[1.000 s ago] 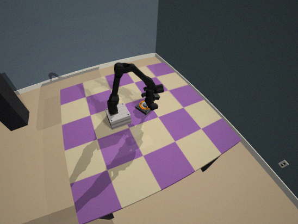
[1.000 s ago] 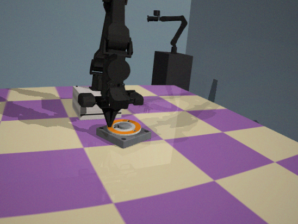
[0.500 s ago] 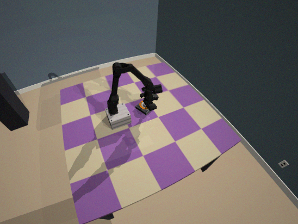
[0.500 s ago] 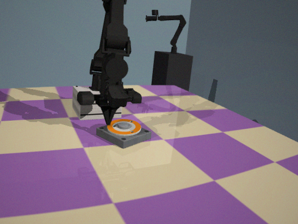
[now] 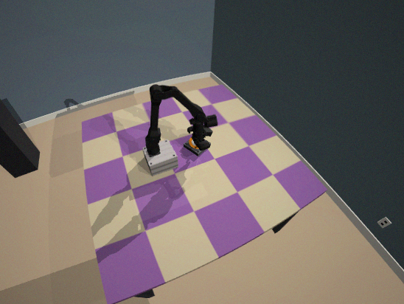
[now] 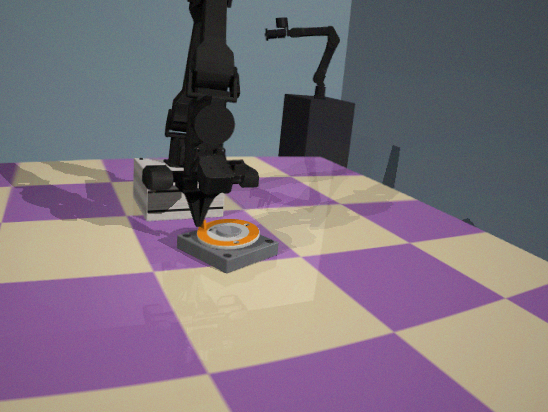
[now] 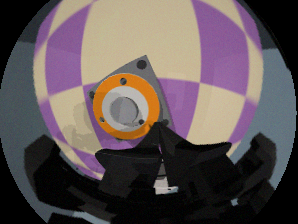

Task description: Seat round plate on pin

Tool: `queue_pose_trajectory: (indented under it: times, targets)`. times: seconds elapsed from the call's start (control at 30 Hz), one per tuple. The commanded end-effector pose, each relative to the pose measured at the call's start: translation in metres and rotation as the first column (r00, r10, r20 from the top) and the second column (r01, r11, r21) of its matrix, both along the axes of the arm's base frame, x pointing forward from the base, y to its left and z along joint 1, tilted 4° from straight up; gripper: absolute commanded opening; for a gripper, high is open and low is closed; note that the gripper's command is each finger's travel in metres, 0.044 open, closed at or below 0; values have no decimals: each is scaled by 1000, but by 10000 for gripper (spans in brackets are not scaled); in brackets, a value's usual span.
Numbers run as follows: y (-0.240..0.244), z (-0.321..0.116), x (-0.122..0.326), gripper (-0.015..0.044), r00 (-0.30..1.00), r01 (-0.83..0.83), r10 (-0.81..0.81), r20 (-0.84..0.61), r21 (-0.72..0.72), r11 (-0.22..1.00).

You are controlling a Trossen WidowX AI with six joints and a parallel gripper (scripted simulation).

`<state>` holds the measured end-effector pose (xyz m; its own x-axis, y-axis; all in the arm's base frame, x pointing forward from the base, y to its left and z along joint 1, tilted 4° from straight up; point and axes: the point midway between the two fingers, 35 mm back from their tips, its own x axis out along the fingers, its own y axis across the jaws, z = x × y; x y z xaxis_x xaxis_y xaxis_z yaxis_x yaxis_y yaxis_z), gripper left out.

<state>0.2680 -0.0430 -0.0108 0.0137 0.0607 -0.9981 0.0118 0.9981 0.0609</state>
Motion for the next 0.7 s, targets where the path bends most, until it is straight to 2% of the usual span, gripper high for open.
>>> queue_pose_trajectory:
  times: [0.0,0.67]
  targets:
    - [4,-1,-7,0,1000,0,0,-9,7,1000]
    - [15,0,-20,0,1000,0,0,-10,8,1000]
